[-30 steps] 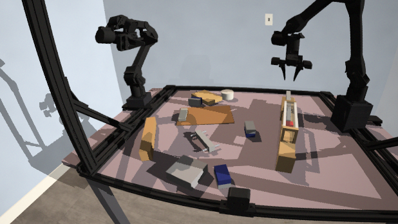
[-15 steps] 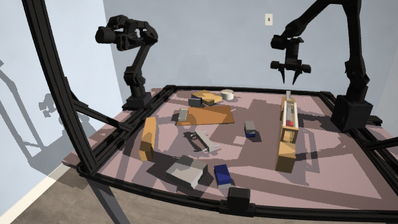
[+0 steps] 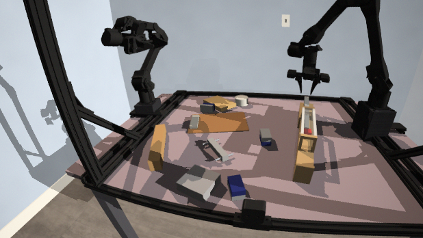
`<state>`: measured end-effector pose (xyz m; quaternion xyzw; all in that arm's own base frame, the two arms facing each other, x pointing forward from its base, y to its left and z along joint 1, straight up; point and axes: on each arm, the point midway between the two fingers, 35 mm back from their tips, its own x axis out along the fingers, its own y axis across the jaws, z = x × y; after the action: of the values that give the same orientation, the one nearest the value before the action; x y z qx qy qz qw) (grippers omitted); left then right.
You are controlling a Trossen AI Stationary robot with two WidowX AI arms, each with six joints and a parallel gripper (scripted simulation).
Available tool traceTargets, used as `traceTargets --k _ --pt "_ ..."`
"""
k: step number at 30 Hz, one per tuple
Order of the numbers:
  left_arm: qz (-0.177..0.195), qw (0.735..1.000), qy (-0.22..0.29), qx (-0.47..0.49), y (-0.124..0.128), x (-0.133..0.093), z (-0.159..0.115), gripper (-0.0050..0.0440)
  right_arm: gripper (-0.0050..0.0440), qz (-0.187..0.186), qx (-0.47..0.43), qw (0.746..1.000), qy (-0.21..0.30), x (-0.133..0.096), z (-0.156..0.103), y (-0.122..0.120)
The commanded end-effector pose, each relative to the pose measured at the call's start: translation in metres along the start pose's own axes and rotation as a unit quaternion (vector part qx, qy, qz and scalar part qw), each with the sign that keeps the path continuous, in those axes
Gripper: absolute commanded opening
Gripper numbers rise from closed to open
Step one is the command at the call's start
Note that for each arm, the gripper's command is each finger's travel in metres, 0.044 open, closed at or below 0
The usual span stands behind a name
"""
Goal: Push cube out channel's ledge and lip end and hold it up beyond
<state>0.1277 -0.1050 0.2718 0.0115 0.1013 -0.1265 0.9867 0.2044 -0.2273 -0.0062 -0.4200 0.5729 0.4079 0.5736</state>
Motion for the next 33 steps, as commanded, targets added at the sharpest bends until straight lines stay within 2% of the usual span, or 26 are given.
traceTargets --k 1,12,20,21,33 --pt "0.0 1.0 0.0 -0.001 0.0 0.0 0.0 0.04 0.02 0.007 -0.002 1.0 -0.005 0.009 0.002 0.004" --pt "0.0 1.0 0.0 -0.001 0.0 0.0 0.0 0.04 0.02 0.007 -0.002 1.0 -0.005 0.025 0.003 0.005" --pt "0.0 1.0 0.0 -0.001 0.0 0.0 0.0 0.04 0.02 0.007 -0.002 1.0 -0.005 0.026 0.003 0.005" --pt "0.0 1.0 0.0 -0.001 0.0 0.0 0.0 0.04 0.0176 0.003 0.0 1.0 -0.002 0.023 0.002 0.003" --pt "0.0 1.0 0.0 -0.001 0.0 0.0 0.0 0.04 0.0096 0.003 0.0 1.0 -0.002 0.023 0.002 0.003"
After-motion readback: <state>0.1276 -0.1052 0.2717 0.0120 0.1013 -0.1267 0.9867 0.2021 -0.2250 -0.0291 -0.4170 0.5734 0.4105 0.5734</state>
